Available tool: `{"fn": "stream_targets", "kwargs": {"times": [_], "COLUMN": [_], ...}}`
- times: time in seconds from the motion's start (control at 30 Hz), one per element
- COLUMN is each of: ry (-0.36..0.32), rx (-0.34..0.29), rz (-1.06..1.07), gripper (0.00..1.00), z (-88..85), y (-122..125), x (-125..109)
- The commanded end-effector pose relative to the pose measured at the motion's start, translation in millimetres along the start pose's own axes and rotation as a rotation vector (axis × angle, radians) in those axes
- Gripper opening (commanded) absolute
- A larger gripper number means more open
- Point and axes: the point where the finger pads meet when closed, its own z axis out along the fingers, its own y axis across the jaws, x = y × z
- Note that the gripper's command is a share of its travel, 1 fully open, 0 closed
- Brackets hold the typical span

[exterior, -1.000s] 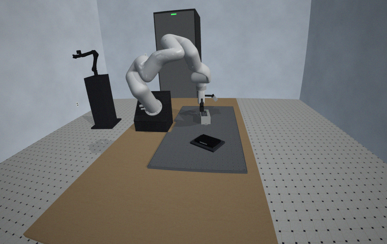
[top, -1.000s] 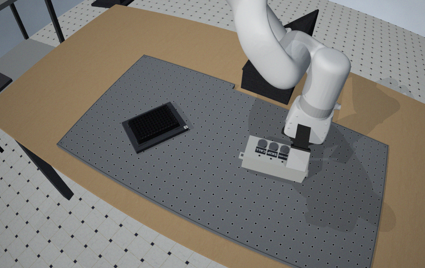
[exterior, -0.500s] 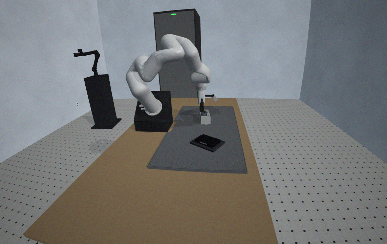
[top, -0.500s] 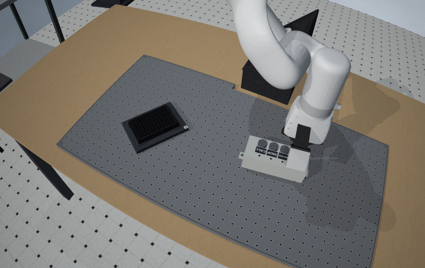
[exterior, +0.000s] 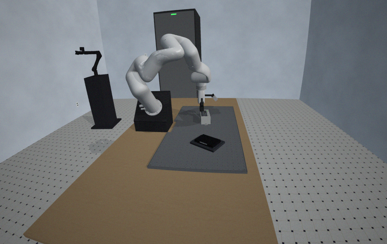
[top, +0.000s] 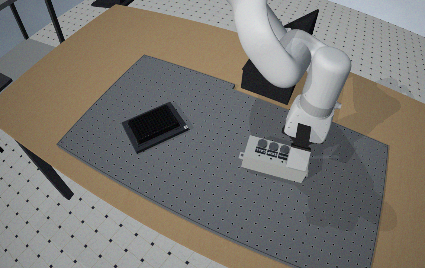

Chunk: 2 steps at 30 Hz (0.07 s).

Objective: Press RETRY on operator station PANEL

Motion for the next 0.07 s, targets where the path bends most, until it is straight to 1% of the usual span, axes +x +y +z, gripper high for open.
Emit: {"fn": "stream_targets", "kwargs": {"times": [0.0,0.03], "ry": [0.003,0.003], "rx": [0.002,0.002], "rz": [0.001,0.001], "gripper": [0.0,0.0], "z": [-2.6,-2.6], "y": [-0.4,-0.4], "x": [1.2,1.2]}}
